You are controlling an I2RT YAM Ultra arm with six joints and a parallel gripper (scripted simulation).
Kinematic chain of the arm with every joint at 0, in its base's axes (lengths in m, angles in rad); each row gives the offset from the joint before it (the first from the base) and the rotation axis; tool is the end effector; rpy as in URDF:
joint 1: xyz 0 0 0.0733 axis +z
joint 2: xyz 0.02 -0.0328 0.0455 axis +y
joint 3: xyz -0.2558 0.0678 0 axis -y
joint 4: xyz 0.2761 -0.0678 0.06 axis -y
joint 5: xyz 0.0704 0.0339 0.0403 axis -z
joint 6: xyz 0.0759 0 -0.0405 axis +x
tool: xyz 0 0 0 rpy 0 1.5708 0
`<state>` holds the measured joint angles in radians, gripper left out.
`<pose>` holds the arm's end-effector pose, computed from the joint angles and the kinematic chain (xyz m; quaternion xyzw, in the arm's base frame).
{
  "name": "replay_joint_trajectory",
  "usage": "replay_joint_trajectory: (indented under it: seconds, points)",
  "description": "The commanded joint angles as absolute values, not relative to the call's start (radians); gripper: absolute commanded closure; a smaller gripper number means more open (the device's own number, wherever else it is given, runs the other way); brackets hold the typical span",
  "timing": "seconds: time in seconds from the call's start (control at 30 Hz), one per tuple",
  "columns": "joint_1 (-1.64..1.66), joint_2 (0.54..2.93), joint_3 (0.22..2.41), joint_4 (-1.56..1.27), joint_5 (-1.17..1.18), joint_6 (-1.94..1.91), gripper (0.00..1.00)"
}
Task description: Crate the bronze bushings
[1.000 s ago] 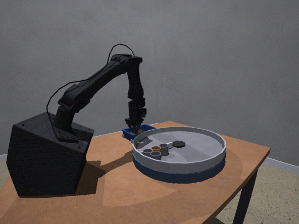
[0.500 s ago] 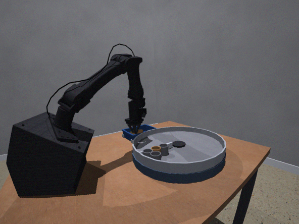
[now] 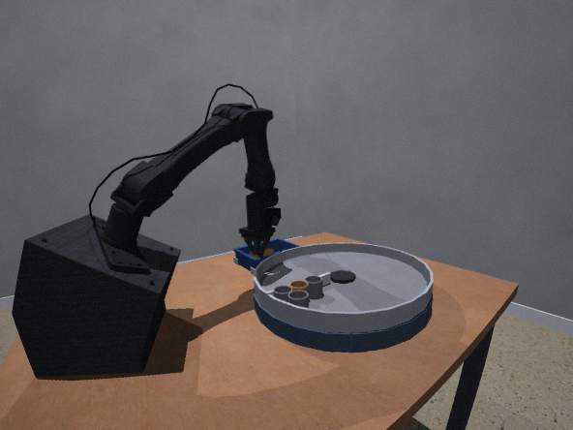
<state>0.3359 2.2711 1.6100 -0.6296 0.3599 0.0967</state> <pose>0.4602 0.1335 0.0563 -0.0914 0.9702 -0.1436 0.1722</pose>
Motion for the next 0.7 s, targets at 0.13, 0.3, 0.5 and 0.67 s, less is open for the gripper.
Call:
replay_joint_trajectory:
  seconds: [0.13, 0.3, 0.5, 0.67]
  points:
    - [0.364, 2.203, 1.606, -0.677, 0.373, 0.114, 0.84]
    - [0.374, 2.175, 1.628, -0.708, 0.375, 0.124, 0.84]
    - [0.399, 2.114, 1.645, -0.789, 0.382, 0.149, 0.84]
    - [0.417, 2.077, 1.663, -0.851, 0.387, 0.167, 0.84]
